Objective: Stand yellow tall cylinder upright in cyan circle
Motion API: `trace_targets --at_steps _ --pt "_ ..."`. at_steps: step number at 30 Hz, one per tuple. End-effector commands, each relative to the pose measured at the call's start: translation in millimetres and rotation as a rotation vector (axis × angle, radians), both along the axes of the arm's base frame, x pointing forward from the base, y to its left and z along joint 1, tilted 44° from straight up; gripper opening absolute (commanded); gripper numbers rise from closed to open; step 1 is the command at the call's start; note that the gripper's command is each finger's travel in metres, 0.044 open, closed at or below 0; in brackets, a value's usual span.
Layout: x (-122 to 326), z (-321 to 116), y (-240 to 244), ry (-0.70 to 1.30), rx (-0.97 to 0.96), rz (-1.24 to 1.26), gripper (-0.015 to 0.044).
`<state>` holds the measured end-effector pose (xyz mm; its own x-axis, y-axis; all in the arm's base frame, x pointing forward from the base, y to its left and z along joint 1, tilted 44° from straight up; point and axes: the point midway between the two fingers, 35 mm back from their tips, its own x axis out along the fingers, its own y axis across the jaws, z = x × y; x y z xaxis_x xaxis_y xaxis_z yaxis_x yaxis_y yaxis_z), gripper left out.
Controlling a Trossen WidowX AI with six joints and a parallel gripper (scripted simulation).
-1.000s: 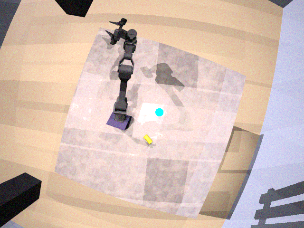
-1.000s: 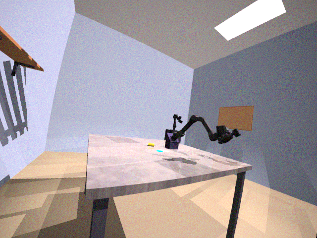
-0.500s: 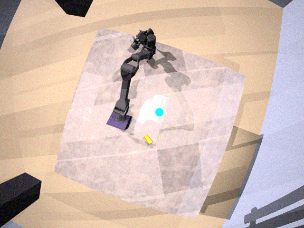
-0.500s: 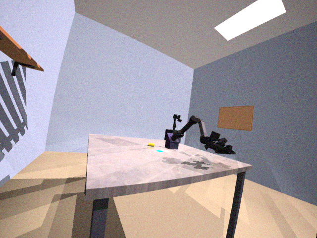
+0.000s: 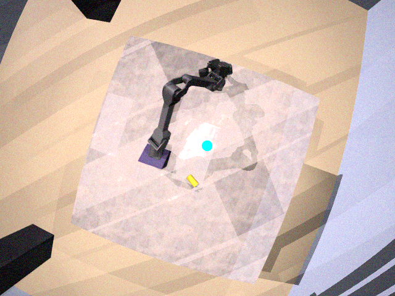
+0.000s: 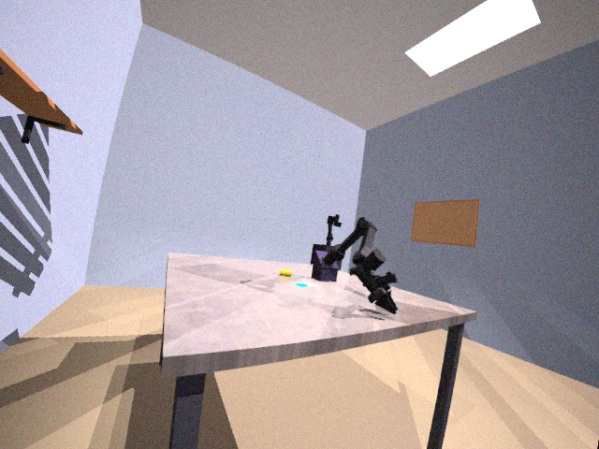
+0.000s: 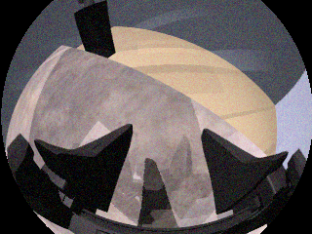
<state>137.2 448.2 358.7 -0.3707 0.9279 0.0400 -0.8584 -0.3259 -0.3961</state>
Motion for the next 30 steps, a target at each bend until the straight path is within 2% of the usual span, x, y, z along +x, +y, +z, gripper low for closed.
trace_targets --at_steps 1,9,17,24,30 --pt "44.5 -24.1 -7.9 0.074 -0.088 -0.117 0.0309" --pt "147.6 -78.2 -57.2 0.265 -0.275 -0.407 0.0309" --pt "227.6 -143.3 -134.3 0.489 -0.449 -0.673 0.0309" --pt "269.0 -201.6 -213.0 0.705 -0.583 -0.866 0.0309" --pt "283.4 -253.6 -287.5 0.923 -0.689 -1.007 0.0309"
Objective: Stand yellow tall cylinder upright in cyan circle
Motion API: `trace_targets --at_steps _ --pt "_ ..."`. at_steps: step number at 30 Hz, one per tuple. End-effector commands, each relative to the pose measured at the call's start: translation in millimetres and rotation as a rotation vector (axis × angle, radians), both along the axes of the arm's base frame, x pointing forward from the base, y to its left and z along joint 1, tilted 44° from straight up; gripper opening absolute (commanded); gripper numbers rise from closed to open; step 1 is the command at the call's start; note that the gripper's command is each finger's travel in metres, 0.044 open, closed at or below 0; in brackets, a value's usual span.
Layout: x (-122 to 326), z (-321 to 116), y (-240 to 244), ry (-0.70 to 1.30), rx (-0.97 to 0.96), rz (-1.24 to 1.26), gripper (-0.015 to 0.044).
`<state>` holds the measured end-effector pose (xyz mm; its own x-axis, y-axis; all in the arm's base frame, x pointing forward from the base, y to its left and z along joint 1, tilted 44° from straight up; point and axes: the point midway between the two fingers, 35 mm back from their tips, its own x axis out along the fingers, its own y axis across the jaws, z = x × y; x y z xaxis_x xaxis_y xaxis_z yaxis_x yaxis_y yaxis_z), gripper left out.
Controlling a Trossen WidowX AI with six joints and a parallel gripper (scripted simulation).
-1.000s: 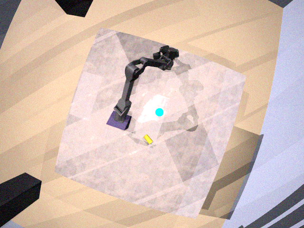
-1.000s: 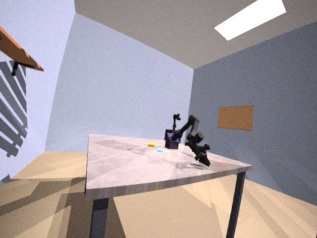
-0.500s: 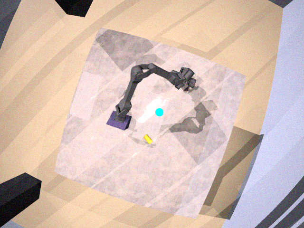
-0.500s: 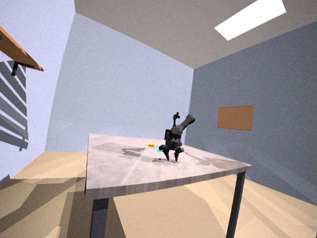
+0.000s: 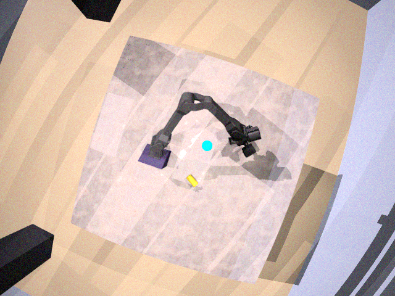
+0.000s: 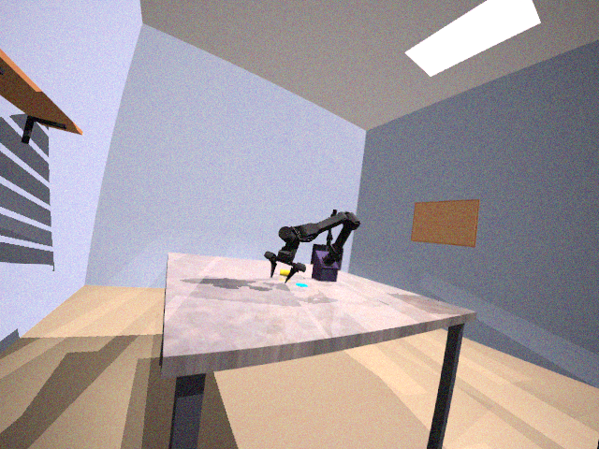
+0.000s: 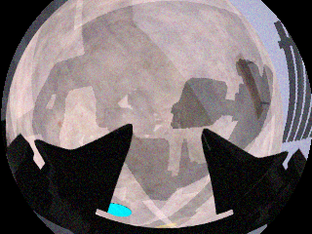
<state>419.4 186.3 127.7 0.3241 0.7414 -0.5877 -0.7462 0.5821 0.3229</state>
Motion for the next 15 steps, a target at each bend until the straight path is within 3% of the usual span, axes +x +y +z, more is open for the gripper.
trace_targets --at_steps 1,15 --pt "1.5 -30.7 -38.0 0.116 -0.038 -0.086 0.0309" --pt "-46.6 -120.9 -192.8 0.629 -0.071 -0.456 0.0309"
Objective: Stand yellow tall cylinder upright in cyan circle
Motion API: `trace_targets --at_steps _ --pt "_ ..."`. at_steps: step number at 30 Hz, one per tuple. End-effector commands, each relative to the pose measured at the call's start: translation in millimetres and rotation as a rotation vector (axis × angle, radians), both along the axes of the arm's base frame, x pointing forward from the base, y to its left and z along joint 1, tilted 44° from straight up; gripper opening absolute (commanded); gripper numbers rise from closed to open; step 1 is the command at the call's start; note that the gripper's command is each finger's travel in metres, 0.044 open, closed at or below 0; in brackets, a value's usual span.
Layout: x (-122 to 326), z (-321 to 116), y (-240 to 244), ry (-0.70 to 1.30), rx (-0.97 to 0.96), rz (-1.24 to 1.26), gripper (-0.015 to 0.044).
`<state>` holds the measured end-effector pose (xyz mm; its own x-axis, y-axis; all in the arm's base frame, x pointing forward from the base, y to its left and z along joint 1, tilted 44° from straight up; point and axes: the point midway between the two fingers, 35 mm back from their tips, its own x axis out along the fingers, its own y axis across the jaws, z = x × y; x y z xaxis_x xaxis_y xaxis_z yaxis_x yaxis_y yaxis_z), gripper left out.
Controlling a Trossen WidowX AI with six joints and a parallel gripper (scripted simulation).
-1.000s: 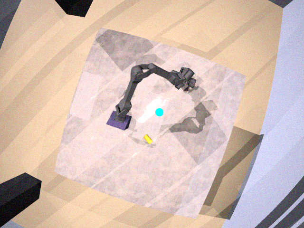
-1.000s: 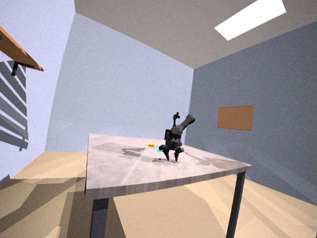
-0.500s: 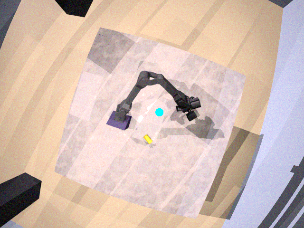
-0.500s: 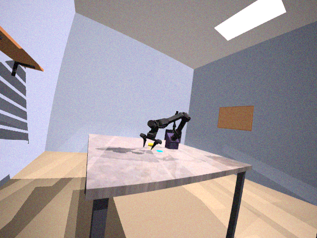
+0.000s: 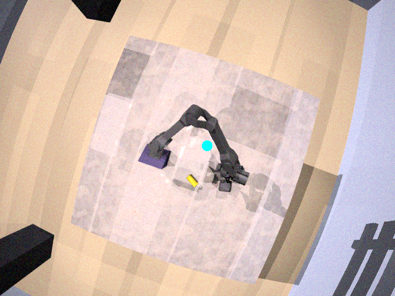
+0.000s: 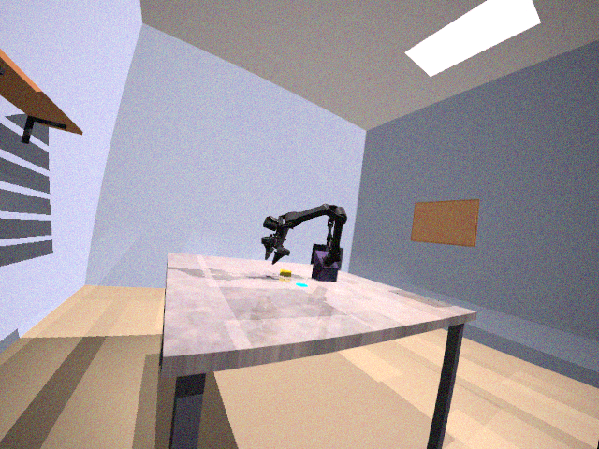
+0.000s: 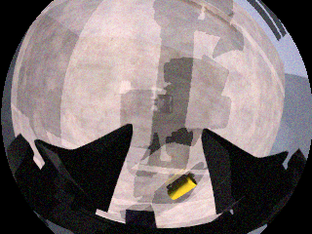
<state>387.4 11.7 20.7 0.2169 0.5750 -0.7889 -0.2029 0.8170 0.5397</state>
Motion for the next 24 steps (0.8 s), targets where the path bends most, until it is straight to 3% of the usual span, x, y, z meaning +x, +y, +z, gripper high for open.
trace_targets --at_steps 1,15,21,24 --pt "-21.0 -18.5 -27.1 0.120 0.010 -0.075 0.0309" --pt "-126.7 -55.6 -111.4 0.588 0.176 -0.403 0.0309" --pt "-137.1 -58.9 -114.3 0.630 0.202 -0.431 0.0309" --pt "-132.8 -88.3 -89.7 0.629 0.200 -0.433 0.0309"
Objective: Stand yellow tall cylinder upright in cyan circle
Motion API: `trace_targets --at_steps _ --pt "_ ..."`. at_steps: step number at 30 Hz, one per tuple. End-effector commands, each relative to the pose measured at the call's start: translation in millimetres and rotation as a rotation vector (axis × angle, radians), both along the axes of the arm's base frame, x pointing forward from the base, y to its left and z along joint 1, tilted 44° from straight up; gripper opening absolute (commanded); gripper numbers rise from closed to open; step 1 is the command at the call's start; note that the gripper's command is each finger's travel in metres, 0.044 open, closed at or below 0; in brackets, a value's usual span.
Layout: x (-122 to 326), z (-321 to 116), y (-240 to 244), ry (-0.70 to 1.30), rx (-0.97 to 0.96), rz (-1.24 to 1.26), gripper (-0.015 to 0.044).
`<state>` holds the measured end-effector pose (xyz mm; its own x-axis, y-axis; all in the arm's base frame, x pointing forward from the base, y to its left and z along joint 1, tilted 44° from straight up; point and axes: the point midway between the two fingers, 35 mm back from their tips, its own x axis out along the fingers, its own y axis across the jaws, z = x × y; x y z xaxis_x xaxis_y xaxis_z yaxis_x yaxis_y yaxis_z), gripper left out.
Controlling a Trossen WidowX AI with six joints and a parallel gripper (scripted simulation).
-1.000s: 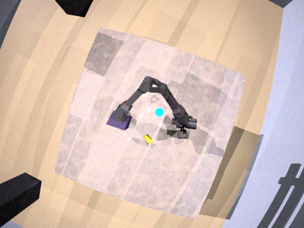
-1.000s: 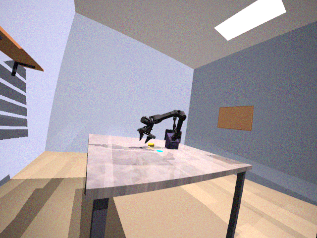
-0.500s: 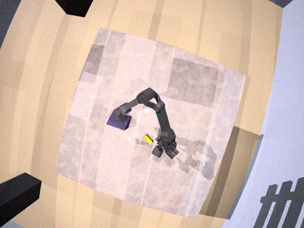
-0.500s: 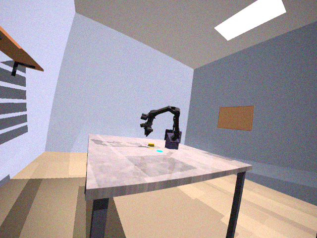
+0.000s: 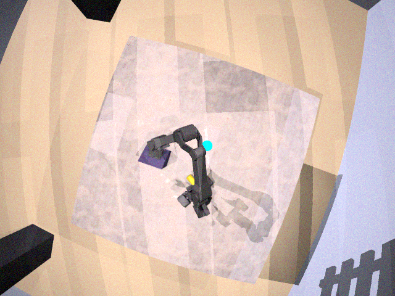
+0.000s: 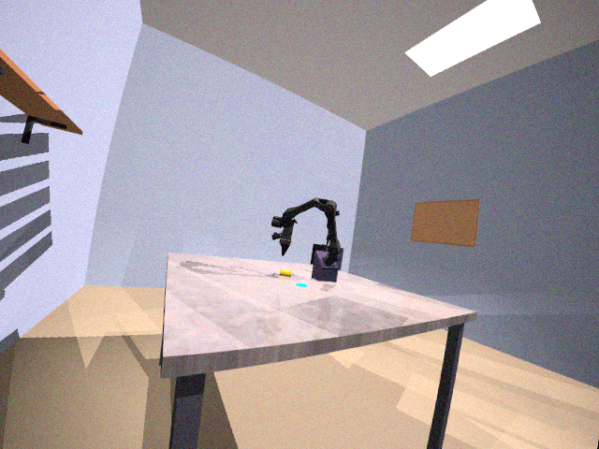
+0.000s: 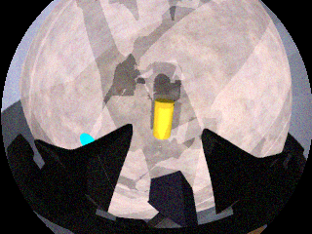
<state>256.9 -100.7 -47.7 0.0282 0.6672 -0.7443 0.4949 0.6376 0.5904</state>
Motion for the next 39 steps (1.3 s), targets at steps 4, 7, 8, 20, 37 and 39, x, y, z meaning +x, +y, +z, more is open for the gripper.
trace_targets --at_steps 4,7,8,20,37,39 --pt "-5.3 -61.6 66.3 0.025 0.030 0.012 0.0309" --pt "-7.1 -67.7 73.8 0.025 0.032 0.013 0.0309" --pt "-7.1 -67.7 73.8 0.025 0.032 0.013 0.0309" --pt "-7.1 -67.7 73.8 0.025 0.032 0.013 0.0105" --pt "-2.0 -39.3 41.6 0.026 0.025 0.011 0.0105" --pt "-1.9 -34.9 37.2 0.026 0.025 0.011 0.0105"
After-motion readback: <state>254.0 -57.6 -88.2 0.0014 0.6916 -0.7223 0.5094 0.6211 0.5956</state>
